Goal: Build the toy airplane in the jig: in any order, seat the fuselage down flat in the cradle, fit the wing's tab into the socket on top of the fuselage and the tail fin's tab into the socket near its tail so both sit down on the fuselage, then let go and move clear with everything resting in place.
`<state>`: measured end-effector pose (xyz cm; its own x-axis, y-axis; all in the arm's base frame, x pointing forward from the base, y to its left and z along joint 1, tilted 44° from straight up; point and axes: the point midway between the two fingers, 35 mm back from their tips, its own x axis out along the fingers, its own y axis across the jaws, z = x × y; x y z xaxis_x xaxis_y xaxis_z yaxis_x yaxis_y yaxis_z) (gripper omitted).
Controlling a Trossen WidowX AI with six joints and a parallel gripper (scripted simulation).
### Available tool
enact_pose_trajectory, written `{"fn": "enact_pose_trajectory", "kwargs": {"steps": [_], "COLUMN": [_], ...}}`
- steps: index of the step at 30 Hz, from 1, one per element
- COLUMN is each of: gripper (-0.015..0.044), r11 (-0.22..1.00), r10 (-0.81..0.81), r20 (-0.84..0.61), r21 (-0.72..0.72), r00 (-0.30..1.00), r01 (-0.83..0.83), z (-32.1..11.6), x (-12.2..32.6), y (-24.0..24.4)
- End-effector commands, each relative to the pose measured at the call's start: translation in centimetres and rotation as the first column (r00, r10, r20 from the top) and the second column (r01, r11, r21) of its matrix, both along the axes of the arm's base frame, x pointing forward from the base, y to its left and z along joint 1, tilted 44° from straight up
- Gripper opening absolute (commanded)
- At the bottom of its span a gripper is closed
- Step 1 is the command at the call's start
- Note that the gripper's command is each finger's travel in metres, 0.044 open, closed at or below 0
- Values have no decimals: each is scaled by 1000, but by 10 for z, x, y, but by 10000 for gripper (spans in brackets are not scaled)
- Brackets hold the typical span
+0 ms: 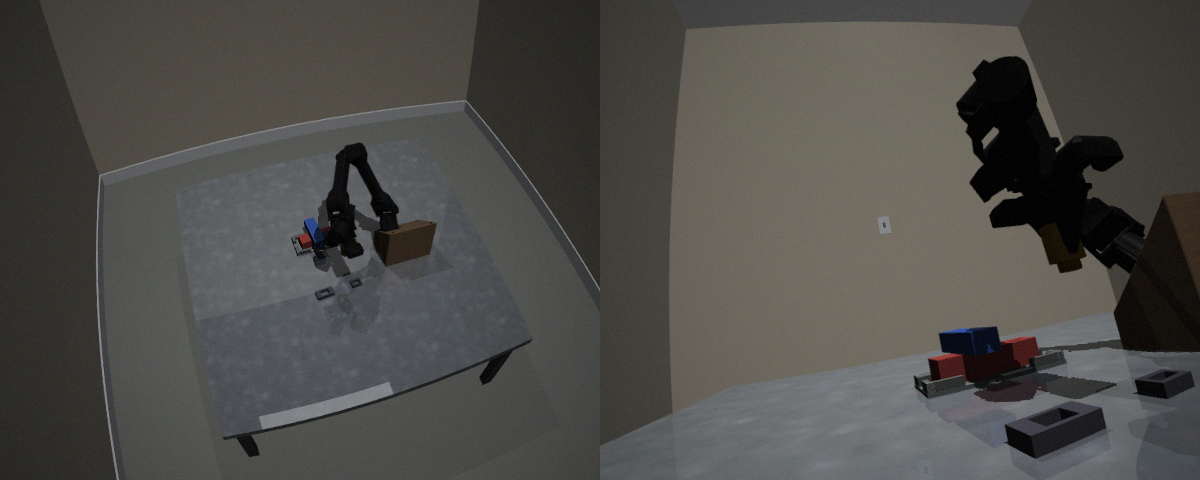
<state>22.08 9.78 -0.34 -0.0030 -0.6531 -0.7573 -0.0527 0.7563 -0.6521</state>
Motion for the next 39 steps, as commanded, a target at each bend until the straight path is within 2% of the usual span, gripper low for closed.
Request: {"fn": "enact_pose_trajectory", "kwargs": {"steps": [1, 39], "gripper": [0, 0], "r11": [1000, 999], "r10": [8, 33], "r20": [-1, -2], "r21": [2, 3], "r00": [1000, 999], "r01": [-8, -33], "z": [6, 69], "x": [3, 10], "y": [-10, -113]}}
